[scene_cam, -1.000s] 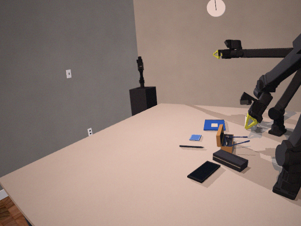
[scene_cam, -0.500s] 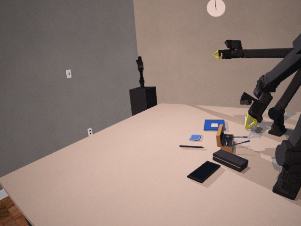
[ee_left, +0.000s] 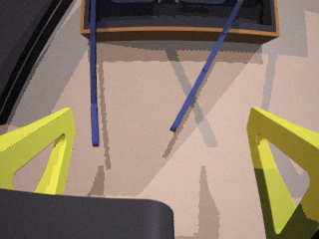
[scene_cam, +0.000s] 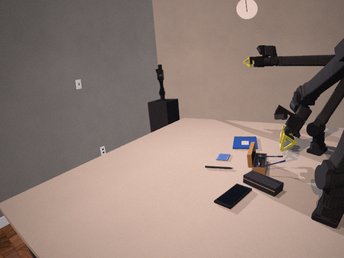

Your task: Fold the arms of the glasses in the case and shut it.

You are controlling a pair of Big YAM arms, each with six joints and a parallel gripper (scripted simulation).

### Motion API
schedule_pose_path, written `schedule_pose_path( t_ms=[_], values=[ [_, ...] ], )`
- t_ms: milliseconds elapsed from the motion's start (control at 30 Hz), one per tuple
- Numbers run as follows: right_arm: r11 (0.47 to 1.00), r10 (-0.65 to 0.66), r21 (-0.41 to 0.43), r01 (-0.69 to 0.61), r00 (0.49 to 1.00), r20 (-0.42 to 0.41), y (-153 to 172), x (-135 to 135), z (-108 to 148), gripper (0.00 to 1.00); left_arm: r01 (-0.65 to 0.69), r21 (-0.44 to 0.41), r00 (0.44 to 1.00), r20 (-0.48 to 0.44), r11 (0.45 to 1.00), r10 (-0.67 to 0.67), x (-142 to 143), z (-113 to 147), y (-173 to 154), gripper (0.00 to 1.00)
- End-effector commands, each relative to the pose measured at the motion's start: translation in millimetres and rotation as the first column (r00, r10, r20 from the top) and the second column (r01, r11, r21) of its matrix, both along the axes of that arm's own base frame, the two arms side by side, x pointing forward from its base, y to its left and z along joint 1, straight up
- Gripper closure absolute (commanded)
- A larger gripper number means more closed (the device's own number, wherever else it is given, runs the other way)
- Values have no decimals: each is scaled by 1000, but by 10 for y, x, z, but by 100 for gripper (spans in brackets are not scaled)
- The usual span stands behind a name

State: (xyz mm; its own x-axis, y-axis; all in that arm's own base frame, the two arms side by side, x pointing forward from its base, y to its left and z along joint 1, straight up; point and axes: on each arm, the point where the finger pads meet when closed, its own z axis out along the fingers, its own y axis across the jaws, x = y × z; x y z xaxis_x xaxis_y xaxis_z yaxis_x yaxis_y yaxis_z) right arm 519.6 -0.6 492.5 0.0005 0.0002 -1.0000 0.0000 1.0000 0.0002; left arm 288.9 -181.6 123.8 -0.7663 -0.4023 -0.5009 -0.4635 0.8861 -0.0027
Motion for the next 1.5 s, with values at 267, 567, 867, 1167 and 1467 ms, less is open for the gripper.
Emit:
schedule_pose_path(
  t_ms=[267, 567, 867, 1167, 1467],
  values=[
    [1000, 8, 3, -8, 1000, 20, 53, -35, 109, 0, 43, 7, 999, -22, 999, -43, 56, 84, 79, 4],
    [1000, 8, 3, -8, 1000, 20, 53, -35, 109, 0, 196, -5, 976, -98, 981, -196, 202, 209, 120, 4],
    [1000, 8, 3, -8, 1000, 20, 53, -35, 109, 0, 293, -23, 942, -164, 956, -293, 214, 177, 231, 4],
    [1000, 8, 3, -8, 1000, 20, 53, -35, 109, 0, 416, -65, 883, -211, 907, -420, 277, 210, 355, 4],
    [1000, 8, 3, -8, 1000, 20, 53, -35, 109, 0, 507, -104, 818, -257, 856, -515, 265, 125, 461, 4]
  ],
)
